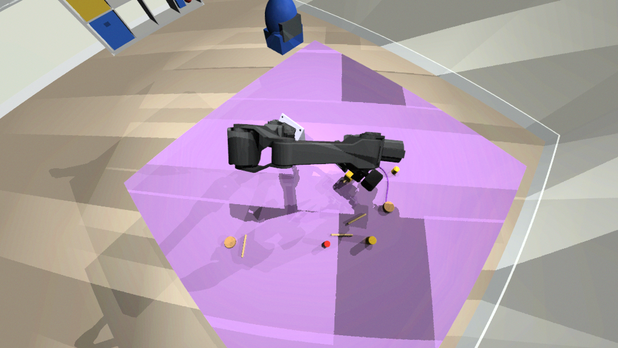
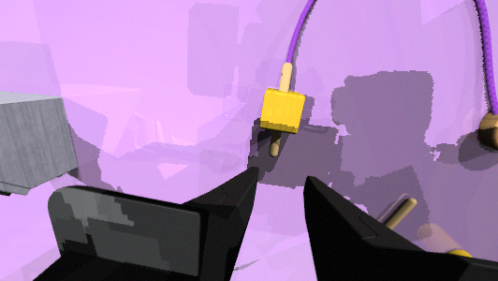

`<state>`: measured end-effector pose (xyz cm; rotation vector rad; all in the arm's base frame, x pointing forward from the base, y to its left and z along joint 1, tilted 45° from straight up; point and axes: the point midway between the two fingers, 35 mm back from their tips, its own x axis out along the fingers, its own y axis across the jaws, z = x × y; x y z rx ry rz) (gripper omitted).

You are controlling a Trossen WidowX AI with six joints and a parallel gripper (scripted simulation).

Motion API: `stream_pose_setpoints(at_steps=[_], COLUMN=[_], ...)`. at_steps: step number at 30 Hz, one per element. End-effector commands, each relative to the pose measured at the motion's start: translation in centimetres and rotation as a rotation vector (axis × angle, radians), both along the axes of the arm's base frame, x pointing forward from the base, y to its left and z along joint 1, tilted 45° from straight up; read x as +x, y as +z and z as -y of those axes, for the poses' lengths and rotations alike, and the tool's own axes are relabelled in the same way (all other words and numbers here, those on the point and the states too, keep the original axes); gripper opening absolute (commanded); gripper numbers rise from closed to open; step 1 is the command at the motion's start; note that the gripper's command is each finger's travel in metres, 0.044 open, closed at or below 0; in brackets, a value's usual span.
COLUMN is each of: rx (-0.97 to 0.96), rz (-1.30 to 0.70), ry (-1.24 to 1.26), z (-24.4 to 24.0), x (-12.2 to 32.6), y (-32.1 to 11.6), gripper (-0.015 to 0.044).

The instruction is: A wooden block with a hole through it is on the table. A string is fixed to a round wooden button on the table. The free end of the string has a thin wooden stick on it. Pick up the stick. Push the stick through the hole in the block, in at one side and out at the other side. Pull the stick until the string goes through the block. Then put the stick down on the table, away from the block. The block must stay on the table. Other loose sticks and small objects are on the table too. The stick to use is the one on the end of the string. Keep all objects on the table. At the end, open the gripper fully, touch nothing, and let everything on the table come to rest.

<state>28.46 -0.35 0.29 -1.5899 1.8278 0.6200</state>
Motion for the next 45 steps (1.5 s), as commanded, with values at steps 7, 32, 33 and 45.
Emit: stream_pose_setpoints(at_steps=[7,32,33,45], rx=[-0.005,-0.008,-0.008,-0.011], rz=[-0.008,-0.008,-0.008,-0.009], ry=[0.002,0.002,0.002,0.001], z=[1.3,4.2,4.4,5.4], x=[-0.2,-0.6,-0.6,-0.9], y=[-1.3,-4.2,-4.3,-5.2], gripper=[0.0124,0.0124,0.0124,0.0124])
